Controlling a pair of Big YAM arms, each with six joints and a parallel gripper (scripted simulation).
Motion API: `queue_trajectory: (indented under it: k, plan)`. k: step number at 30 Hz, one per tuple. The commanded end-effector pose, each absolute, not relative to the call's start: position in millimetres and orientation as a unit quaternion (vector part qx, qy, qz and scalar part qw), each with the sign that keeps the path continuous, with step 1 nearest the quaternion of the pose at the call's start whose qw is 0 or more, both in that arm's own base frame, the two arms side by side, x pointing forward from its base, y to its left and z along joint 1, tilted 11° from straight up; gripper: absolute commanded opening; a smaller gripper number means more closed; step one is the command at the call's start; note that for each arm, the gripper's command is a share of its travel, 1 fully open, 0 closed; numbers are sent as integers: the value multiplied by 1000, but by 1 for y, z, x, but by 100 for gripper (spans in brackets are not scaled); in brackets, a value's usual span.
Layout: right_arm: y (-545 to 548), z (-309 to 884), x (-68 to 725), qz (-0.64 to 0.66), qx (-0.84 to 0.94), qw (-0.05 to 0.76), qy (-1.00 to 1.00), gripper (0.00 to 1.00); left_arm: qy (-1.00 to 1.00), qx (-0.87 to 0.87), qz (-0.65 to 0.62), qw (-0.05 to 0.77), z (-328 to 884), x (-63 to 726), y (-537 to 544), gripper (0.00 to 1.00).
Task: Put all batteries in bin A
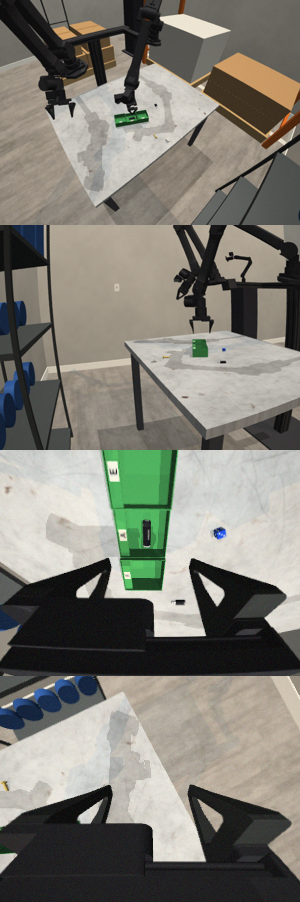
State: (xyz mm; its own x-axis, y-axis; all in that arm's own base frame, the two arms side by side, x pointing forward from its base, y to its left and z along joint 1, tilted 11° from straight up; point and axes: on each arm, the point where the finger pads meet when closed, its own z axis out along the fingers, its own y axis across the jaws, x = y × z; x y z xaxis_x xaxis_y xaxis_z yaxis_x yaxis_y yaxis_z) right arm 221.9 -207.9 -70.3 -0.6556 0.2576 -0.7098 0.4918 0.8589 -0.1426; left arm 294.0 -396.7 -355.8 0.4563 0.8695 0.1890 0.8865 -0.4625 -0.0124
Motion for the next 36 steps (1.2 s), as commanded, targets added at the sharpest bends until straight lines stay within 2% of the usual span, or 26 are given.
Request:
queue_trajectory:
  k: [1,28,36]
  plan:
    - [-209,-64,220,-168,208,362,893,100,-519,-850,-77,41,-327,298,-413,100]
    - [-209,-64,220,-168,208,362,893,100,-517,-851,-77,41,-238,288,-426,100]
    - [-209,-64,220,-168,208,362,893,100,-518,-850,-77,53,-257,288,-417,100]
